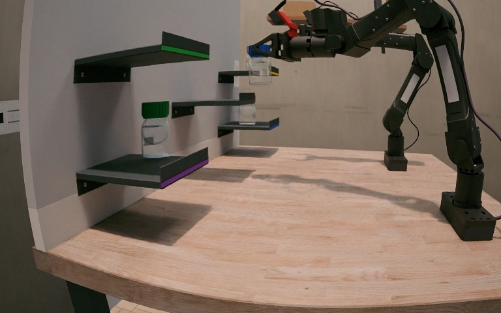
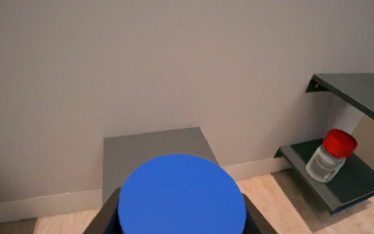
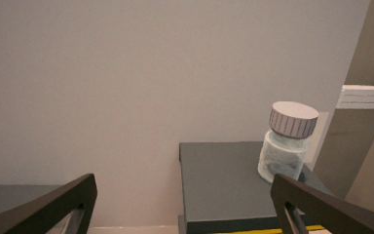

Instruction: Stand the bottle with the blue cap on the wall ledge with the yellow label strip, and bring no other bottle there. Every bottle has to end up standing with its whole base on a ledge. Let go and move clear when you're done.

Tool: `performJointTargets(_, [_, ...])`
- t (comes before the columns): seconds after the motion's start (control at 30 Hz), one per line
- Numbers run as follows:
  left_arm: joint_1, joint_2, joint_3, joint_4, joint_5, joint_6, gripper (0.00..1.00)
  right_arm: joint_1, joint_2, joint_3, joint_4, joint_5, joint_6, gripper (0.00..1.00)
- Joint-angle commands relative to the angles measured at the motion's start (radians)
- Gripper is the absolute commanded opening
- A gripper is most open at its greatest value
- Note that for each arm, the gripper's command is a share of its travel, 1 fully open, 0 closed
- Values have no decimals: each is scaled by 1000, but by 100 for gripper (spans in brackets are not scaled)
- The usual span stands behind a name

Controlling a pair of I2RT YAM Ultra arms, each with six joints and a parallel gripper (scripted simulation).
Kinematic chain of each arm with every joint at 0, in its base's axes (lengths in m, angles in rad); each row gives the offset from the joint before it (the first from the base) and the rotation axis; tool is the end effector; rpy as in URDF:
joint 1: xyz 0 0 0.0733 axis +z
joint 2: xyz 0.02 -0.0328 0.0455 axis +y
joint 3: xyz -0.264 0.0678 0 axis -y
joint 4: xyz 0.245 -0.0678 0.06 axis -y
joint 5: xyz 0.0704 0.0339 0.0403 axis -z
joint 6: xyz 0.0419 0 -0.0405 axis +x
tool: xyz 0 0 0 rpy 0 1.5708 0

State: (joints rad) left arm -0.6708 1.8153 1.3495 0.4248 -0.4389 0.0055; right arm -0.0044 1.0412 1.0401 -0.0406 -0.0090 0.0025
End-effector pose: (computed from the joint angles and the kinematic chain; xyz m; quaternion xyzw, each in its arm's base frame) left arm 0.3548 -0.2574 0.3139 0.0914 0.7143 -0.0723 0.6901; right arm 0.2439 0.0004 0.4015 -0.0006 0.7217 0.0026 0.6922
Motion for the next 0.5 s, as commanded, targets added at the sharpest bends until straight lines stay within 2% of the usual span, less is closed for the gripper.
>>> performJointTargets(0.0, [-3, -39, 42, 12, 1, 6, 50, 11, 12, 11, 43, 9, -8, 100])
performJointTargets(0.47, [16, 11, 80, 10, 28, 5, 50, 11, 12, 11, 43, 9, -8, 100])
